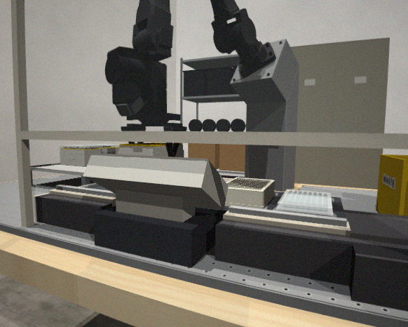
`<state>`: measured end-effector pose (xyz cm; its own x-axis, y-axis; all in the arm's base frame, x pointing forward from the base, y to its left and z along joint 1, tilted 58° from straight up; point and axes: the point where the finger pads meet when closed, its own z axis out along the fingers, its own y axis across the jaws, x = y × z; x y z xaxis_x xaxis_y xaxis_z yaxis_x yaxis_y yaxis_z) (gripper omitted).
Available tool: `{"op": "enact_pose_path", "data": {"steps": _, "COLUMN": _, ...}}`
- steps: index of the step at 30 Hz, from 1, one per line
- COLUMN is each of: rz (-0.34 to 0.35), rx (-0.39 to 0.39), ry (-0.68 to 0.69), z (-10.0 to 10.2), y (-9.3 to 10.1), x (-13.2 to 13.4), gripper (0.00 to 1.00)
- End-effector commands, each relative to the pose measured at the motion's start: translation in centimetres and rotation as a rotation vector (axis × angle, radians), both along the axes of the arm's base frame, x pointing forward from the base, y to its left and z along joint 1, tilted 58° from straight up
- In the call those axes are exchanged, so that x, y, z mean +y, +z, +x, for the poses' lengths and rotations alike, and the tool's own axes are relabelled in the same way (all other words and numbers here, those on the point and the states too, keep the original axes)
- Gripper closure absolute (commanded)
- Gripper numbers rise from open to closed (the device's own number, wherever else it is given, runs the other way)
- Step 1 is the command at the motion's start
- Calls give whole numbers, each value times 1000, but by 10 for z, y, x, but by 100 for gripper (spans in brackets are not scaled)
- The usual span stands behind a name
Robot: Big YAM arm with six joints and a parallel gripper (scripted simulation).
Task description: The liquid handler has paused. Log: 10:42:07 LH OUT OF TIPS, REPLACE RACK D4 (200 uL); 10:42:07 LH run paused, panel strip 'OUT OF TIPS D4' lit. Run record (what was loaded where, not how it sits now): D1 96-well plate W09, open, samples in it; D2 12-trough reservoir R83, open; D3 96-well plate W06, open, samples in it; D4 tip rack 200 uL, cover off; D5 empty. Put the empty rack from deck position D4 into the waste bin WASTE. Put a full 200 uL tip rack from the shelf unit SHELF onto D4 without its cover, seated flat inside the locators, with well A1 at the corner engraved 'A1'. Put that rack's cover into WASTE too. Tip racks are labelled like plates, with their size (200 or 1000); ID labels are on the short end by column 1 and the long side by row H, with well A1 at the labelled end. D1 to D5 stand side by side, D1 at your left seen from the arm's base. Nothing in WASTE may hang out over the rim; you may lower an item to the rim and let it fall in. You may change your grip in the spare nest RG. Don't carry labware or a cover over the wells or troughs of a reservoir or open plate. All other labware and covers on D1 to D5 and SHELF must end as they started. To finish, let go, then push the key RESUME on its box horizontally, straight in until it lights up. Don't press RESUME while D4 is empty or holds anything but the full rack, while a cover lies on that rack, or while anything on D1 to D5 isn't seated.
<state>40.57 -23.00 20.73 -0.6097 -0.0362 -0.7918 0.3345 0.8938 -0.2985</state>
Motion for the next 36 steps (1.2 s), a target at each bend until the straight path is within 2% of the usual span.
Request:
{"op": "enact_pose_path", "data": {"steps": 1, "rz": -5, "rx": -17, "ry": 8, "z": -4, "y": 11, "x": 9, "gripper": 100}}
{"op": "enact_pose_path", "data": {"steps": 36, "rz": 0, "rx": -20, "ry": 5, "z": -41, "y": 37, "x": 32, "gripper": 100}}
